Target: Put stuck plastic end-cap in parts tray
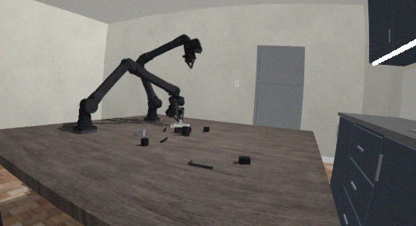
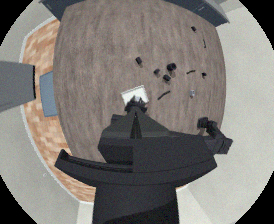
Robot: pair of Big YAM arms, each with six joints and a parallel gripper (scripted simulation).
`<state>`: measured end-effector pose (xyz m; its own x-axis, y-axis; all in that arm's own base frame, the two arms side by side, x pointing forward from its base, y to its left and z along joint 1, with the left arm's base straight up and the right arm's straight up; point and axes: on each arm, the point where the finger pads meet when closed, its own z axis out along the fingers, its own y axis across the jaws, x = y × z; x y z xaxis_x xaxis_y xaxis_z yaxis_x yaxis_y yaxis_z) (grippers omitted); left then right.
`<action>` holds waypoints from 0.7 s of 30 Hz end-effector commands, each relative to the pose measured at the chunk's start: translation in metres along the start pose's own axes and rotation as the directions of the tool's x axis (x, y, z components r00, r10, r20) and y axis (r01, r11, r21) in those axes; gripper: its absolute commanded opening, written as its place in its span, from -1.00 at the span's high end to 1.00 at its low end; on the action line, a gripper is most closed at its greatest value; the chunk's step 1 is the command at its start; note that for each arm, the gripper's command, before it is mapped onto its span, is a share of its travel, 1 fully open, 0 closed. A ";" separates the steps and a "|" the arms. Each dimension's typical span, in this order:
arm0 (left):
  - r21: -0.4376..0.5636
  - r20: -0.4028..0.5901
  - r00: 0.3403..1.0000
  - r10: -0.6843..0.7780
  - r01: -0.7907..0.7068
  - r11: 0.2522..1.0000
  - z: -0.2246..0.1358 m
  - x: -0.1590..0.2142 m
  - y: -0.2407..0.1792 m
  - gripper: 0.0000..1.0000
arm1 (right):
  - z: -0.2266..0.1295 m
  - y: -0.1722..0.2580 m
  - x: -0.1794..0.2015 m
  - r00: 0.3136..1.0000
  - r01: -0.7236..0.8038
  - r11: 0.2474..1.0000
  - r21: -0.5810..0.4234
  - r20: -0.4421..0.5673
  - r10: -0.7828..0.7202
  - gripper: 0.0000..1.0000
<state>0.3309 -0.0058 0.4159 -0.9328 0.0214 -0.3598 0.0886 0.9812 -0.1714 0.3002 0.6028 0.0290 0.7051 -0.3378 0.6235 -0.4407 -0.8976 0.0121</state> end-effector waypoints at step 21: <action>-0.007 0.054 0.998 0.012 -0.011 1.000 -0.021 -0.017 -0.005 1.00 | -0.025 -0.019 -0.002 0.999 -0.040 0.998 0.053 0.011 0.039 -0.62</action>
<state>0.3309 -0.0058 0.4159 -0.9327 0.0213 -0.3599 0.0886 0.9812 -0.1714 0.3004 0.6033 0.0074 0.7037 -0.3330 0.6276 -0.4393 -0.8982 0.0161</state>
